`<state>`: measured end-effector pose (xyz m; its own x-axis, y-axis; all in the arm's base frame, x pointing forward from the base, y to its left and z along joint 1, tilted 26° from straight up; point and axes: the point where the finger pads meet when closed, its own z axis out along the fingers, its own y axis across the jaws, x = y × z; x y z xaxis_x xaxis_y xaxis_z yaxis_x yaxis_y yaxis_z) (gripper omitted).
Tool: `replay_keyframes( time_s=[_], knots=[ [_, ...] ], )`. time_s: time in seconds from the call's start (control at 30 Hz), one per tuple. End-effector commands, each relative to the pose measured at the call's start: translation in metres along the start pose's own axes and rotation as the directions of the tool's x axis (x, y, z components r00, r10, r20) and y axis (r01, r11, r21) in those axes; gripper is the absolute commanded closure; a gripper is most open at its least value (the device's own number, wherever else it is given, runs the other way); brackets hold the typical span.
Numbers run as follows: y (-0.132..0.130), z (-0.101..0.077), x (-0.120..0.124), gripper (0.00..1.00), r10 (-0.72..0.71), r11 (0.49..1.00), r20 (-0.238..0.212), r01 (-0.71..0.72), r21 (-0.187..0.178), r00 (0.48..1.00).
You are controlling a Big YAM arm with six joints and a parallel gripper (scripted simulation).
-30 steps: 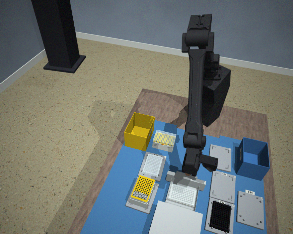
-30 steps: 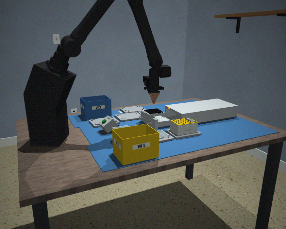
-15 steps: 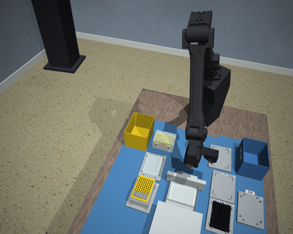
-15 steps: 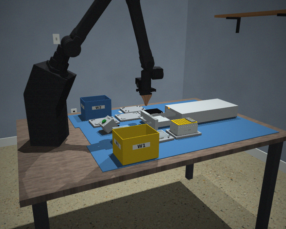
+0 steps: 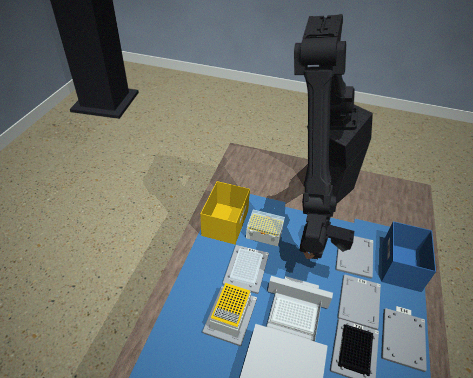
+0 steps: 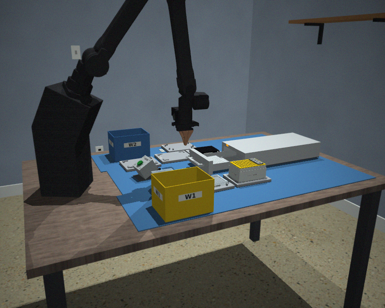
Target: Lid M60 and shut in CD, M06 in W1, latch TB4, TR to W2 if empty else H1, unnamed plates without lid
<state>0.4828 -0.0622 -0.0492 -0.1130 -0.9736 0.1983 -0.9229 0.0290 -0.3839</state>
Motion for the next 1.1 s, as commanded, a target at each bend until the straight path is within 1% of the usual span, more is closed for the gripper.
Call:
replay_keyframes(
  time_s=[0.0, 0.03, 0.07, 1.07],
  knots=[
    [-0.0033, -0.0047, 0.0063, 1.00, 0.001, 1.000, 0.000, -0.001, 0.026, 1.000],
    [-0.0027, -0.0041, 0.0060, 1.00, 0.000, 1.000, 0.000, 0.000, 0.024, 1.000],
    [-0.0056, -0.0041, 0.0002, 1.00, -0.001, 1.000, 0.003, 0.001, 0.021, 1.000],
    [-0.0056, -0.0041, 0.0002, 1.00, -0.001, 1.000, 0.003, 0.001, 0.021, 1.000]
  ],
)
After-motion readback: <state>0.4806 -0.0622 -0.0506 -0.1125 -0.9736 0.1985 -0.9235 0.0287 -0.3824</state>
